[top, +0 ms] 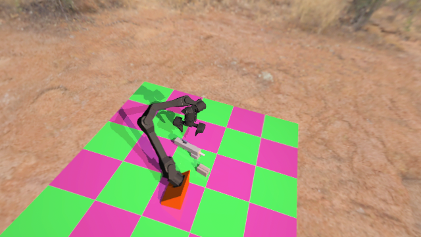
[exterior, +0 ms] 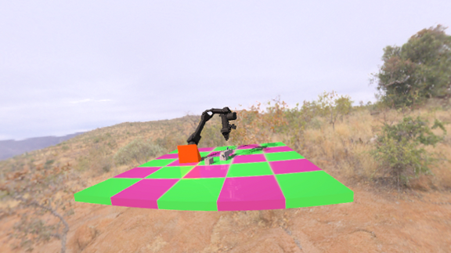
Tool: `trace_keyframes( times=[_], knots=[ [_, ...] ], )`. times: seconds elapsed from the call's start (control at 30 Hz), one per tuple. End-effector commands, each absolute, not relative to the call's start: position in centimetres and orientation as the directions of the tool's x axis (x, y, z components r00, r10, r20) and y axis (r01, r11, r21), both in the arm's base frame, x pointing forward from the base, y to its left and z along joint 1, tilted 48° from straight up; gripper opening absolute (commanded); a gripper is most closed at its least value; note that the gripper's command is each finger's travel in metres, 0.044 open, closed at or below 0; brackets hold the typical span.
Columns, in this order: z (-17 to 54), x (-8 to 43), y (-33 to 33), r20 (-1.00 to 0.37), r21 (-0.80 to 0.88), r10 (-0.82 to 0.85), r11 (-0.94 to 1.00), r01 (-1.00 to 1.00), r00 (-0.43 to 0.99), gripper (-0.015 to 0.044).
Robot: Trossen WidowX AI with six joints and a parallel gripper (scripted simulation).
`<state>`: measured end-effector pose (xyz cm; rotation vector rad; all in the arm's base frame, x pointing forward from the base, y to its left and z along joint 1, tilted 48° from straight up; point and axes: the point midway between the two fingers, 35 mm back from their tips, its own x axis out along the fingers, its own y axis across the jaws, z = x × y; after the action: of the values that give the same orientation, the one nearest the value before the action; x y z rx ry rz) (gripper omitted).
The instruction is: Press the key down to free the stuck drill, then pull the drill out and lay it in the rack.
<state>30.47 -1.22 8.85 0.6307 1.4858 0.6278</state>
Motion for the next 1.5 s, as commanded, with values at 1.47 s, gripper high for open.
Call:
trace_keyframes(
  times=[1.47],
  knots=[
    [-6.1,25.2,-3.8,-0.68,0.223,0.732,0.155,-0.963,-0.04,0.044]
  ],
)
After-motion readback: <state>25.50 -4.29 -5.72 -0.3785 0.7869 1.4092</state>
